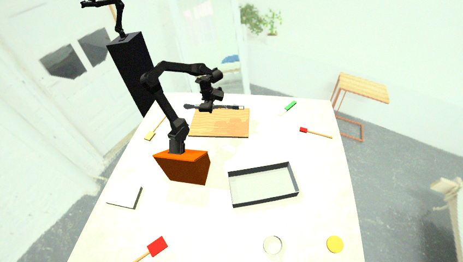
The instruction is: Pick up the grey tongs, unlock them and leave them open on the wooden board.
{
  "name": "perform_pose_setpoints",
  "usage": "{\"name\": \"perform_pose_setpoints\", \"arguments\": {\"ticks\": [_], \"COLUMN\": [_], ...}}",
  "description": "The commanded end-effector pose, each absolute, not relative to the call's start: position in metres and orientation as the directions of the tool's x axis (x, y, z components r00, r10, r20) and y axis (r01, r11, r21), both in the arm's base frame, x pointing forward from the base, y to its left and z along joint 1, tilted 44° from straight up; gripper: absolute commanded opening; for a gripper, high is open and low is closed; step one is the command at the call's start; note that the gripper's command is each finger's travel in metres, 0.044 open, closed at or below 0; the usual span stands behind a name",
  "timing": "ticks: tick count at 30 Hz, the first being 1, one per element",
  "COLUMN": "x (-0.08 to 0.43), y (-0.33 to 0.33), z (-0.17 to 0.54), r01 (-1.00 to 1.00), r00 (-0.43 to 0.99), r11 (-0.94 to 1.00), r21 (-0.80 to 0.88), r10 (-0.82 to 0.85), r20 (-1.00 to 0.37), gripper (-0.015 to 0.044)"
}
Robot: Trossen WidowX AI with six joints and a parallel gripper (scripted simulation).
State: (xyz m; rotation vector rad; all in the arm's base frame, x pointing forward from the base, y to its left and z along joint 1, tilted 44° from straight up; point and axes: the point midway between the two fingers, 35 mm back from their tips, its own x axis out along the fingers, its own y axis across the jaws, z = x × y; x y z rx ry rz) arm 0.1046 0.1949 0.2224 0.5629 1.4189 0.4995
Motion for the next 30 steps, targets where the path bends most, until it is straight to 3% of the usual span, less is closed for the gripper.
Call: {"name": "perform_pose_setpoints", "arguments": {"ticks": [1,30], "x": [0.107,0.115], "y": [0.196,0.214], "z": [0.232,0.222], "r01": [-0.017,-0.033], "r00": [0.065,0.047], "r11": [0.734,0.709], "r21": [0.679,0.705], "r10": [0.679,0.705], "r20": [-0.732,-0.707], "gripper": [-0.015,-0.015]}}
